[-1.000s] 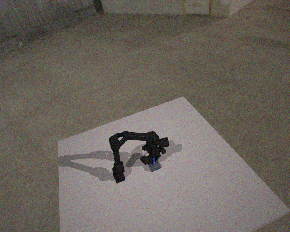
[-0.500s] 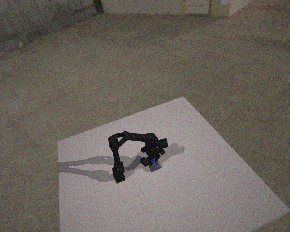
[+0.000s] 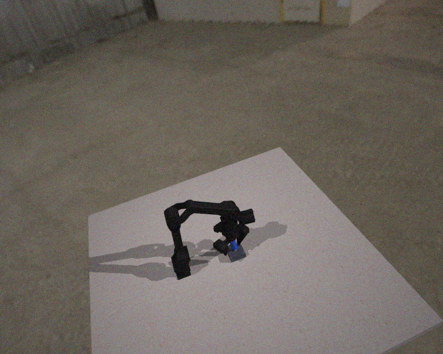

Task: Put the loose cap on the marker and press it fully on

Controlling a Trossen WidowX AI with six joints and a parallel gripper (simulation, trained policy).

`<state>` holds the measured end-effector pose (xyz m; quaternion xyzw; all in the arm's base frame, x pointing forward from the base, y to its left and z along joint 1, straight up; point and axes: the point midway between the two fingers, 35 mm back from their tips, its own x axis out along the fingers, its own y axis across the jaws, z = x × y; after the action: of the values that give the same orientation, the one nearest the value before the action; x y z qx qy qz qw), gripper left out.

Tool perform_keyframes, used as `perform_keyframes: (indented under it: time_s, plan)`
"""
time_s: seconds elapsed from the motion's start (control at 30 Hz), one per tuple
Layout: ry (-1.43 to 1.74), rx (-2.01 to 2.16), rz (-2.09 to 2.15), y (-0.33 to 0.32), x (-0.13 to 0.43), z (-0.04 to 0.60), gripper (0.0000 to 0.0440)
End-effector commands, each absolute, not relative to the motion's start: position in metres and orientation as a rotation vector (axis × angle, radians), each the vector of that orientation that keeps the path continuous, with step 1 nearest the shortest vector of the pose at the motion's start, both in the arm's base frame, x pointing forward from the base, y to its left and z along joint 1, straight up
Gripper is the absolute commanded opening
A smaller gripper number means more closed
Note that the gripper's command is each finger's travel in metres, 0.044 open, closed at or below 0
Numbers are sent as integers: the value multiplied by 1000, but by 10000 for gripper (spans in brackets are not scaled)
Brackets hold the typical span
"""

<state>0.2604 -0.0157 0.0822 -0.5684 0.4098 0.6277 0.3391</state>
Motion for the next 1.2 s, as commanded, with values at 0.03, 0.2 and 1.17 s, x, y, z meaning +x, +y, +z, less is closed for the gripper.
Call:
perform_keyframes:
  time_s: [0.03, 0.2, 1.17]
  plan:
    - [1031, -1535, 1613, -16, 267, 101, 440]
    - [1005, -1566, 1607, -17, 271, 120, 440]
    - [1007, -1523, 1747, -19, 259, 155, 23]
